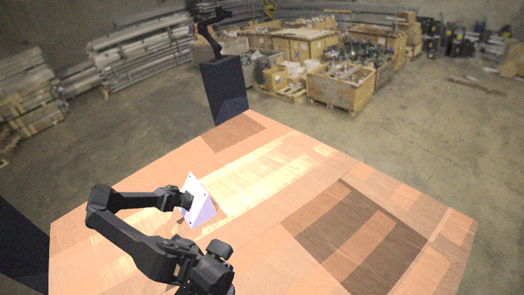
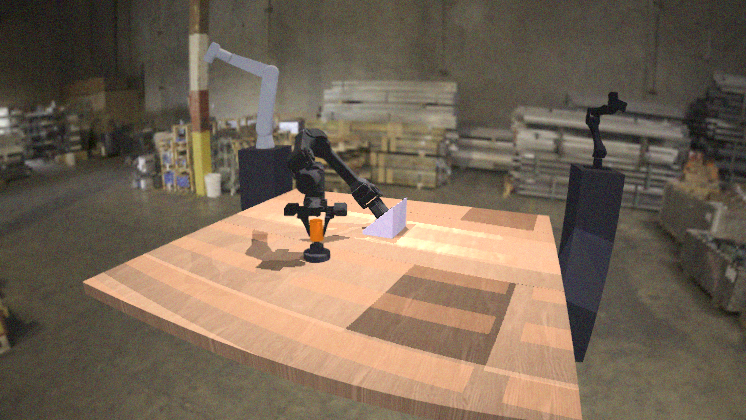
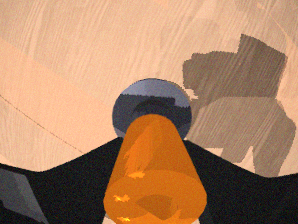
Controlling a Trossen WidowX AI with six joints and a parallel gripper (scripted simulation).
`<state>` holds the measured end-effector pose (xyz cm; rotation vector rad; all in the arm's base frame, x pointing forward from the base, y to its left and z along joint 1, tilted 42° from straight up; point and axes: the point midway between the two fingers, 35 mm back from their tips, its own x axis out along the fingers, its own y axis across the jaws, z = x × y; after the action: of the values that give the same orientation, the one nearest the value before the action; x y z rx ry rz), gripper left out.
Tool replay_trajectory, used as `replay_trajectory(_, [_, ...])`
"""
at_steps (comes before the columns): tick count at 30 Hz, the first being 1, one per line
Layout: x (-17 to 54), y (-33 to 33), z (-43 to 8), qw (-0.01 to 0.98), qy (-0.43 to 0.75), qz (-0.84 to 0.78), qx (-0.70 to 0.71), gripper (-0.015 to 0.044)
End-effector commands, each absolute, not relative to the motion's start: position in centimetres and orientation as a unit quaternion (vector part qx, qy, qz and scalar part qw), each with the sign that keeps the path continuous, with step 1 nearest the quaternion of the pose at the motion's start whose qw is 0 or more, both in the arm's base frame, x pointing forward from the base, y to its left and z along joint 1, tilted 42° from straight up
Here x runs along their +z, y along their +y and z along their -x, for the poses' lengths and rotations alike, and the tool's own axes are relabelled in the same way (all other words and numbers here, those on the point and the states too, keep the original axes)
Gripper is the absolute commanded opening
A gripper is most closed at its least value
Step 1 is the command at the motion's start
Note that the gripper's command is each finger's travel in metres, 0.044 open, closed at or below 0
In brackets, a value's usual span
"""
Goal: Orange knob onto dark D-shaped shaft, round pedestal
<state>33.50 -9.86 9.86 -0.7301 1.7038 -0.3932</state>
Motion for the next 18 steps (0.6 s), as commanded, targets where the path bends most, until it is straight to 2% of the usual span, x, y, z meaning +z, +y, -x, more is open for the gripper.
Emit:
replay_trajectory(1, [10.15, -9.7, -33.74, 0.585, 0.729, 0.313, -0.169, 0.0])
replay_trajectory(9, [10.36, -9.63, -33.94, 0.551, 0.742, 0.37, -0.095, 0.0])
replay_trajectory(18, [10.07, -10.05, -34.1, 0.549, 0.743, 0.373, -0.092, 0.0])
